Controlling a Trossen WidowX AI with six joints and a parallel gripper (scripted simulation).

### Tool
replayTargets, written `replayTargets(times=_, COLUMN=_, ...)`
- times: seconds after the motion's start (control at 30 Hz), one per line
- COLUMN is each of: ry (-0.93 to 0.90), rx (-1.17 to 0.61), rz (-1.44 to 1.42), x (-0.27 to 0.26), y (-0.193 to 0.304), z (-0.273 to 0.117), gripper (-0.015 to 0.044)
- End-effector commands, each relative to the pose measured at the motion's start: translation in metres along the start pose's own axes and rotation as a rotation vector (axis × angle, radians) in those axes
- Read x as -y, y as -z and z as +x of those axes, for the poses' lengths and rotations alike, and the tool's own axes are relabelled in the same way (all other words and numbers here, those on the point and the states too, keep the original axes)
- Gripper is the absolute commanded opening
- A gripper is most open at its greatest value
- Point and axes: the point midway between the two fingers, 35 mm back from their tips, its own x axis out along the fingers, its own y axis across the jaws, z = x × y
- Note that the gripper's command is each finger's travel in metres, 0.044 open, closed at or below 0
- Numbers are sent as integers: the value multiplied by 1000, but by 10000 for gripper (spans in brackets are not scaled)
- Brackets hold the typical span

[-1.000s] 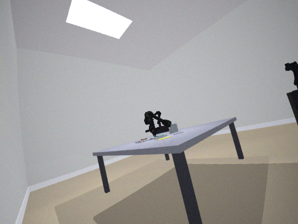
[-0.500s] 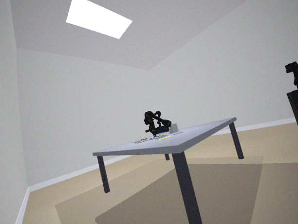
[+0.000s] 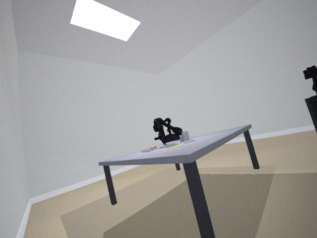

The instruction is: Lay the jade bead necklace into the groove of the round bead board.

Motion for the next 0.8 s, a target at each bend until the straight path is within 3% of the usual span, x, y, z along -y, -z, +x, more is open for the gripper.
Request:
replayTargets(times=0.0, ry=-1, rx=2, rz=-1, x=0, y=0, z=4, gripper=0)
replayTargets(times=0.1, ry=-1, rx=2, rz=-1, x=1, y=1, z=7, gripper=0)
replayTargets(times=0.67, ry=-3, rx=-4, rz=-1, x=1, y=1, z=3, gripper=440)
replayTargets(times=0.77, ry=-1, rx=1, rz=-1, x=1, y=1, z=-2, gripper=440)
